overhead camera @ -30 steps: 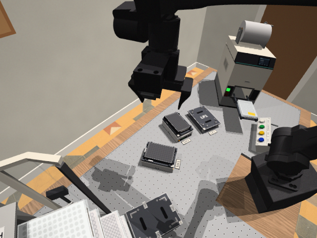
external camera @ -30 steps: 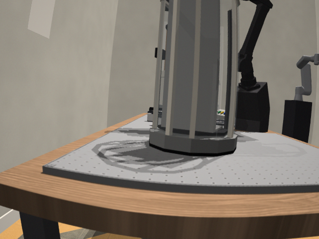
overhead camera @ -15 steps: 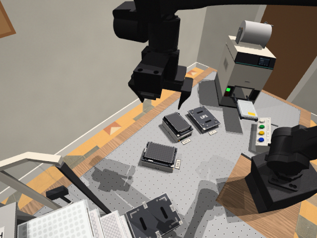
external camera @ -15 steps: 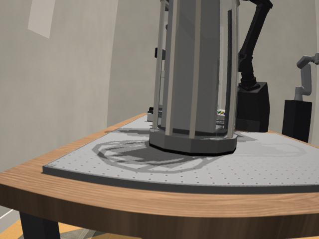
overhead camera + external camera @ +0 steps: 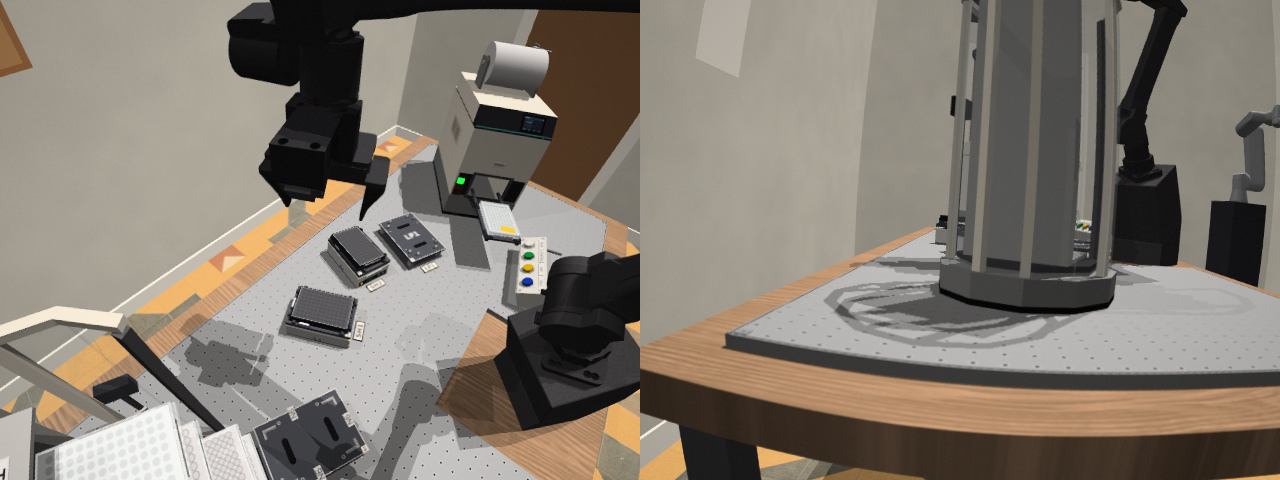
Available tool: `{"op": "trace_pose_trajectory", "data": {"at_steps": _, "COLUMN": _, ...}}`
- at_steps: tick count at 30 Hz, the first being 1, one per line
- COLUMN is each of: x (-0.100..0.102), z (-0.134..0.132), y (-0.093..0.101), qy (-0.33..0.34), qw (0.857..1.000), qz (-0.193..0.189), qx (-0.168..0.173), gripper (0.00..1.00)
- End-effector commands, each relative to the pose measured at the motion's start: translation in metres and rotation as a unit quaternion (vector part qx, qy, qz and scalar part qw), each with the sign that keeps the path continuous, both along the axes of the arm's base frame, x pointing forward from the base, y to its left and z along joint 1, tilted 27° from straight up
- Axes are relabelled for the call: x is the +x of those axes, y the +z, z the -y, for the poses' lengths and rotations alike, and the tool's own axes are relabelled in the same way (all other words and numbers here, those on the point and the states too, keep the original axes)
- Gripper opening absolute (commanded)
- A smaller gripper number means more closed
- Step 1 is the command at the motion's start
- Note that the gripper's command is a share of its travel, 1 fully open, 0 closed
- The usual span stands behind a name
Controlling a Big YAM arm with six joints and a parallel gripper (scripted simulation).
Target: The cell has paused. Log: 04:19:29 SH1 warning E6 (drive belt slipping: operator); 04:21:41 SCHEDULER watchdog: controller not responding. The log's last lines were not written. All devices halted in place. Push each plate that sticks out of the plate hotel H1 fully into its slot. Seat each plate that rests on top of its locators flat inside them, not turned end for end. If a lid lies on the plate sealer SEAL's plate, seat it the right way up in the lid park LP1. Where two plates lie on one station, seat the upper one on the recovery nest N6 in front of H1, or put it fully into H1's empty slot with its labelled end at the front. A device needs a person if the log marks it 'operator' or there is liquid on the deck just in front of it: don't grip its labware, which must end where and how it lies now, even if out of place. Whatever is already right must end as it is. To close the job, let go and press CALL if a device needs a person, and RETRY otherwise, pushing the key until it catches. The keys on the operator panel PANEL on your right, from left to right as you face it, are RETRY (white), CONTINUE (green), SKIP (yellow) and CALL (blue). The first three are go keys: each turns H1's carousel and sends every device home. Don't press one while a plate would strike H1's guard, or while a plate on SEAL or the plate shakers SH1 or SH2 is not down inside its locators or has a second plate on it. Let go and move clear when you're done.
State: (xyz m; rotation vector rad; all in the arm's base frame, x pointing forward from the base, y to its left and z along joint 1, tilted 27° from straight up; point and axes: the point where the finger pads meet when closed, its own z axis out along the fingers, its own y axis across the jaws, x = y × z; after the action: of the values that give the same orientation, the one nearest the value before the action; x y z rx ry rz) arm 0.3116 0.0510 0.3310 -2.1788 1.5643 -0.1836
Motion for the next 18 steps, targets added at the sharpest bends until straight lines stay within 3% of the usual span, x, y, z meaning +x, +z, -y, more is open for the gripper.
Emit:
{"op": "trace_pose_trajectory", "data": {"at_steps": 1, "x": 0.0, "z": -0.006, "y": 0.036, "qy": -0.011, "qw": 0.999, "qz": 0.034, "qx": 0.009, "gripper": 1.0}}
{"op": "trace_pose_trajectory", "data": {"at_steps": 3, "x": -0.002, "z": -0.012, "y": 0.038, "qy": -0.041, "qw": 0.999, "qz": 0.027, "qx": 0.023, "gripper": 1.0}}
{"op": "trace_pose_trajectory", "data": {"at_steps": 8, "x": -0.014, "z": -0.026, "y": 0.013, "qy": -0.115, "qw": 0.992, "qz": -0.02, "qx": 0.052, "gripper": 1.0}}
{"op": "trace_pose_trajectory", "data": {"at_steps": 12, "x": -0.017, "z": -0.032, "y": 0.014, "qy": -0.144, "qw": 0.987, "qz": -0.029, "qx": 0.066, "gripper": 1.0}}
{"op": "trace_pose_trajectory", "data": {"at_steps": 18, "x": -0.026, "z": -0.05, "y": 0.016, "qy": -0.23, "qw": 0.966, "qz": -0.057, "qx": 0.103, "gripper": 1.0}}
